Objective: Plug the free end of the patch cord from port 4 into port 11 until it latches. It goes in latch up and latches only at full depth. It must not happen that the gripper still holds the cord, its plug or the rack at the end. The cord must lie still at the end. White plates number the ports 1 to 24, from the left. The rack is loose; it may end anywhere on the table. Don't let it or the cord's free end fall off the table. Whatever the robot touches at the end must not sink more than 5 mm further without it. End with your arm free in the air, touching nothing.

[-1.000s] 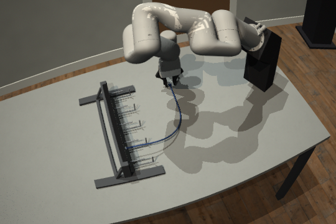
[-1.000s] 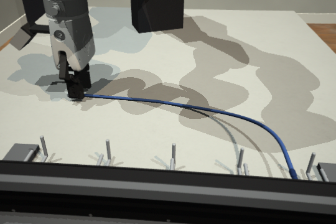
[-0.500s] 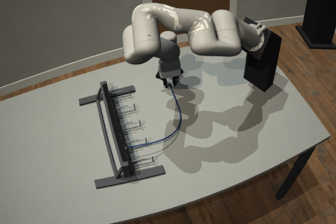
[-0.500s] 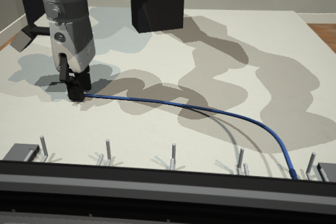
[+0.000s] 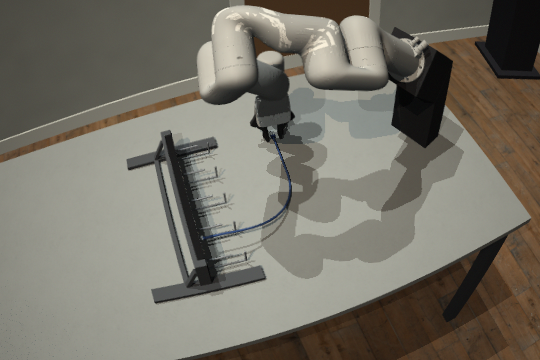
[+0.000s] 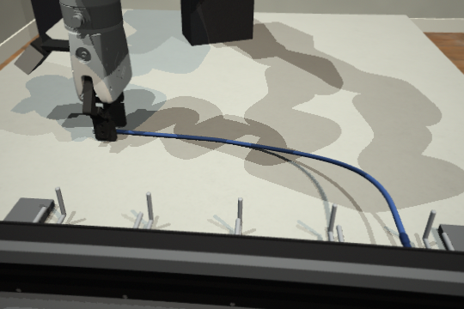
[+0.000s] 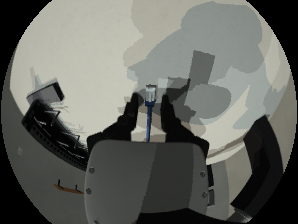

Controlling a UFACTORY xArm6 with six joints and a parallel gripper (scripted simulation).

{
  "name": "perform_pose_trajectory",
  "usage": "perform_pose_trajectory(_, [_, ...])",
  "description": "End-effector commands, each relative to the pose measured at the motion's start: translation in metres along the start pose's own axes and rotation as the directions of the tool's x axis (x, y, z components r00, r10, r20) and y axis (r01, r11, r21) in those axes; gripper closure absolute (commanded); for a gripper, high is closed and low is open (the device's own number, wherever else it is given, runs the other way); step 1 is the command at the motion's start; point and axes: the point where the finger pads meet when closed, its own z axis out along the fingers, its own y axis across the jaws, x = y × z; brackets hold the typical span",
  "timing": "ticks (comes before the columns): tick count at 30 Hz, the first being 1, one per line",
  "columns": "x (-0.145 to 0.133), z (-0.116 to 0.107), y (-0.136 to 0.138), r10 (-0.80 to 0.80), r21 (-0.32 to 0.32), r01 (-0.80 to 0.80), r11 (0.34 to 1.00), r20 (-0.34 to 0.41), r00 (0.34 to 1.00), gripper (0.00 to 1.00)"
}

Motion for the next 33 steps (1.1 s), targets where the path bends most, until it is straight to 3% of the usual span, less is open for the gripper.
perform_pose_trajectory(1, [0.0005,0.0002,-0.0003,0.000,0.001,0.000,1.000,-0.001,1.000,0.62])
perform_pose_trajectory(26, [0.0004,0.0007,-0.0003,0.000,0.001,0.000,1.000,-0.001,1.000,0.62])
perform_pose_trajectory(27, [0.0004,0.0007,-0.0003,0.000,0.001,0.000,1.000,-0.001,1.000,1.00])
perform_pose_trajectory(33, [0.0004,0.0007,-0.0002,0.000,0.000,0.000,1.000,-0.001,1.000,1.00])
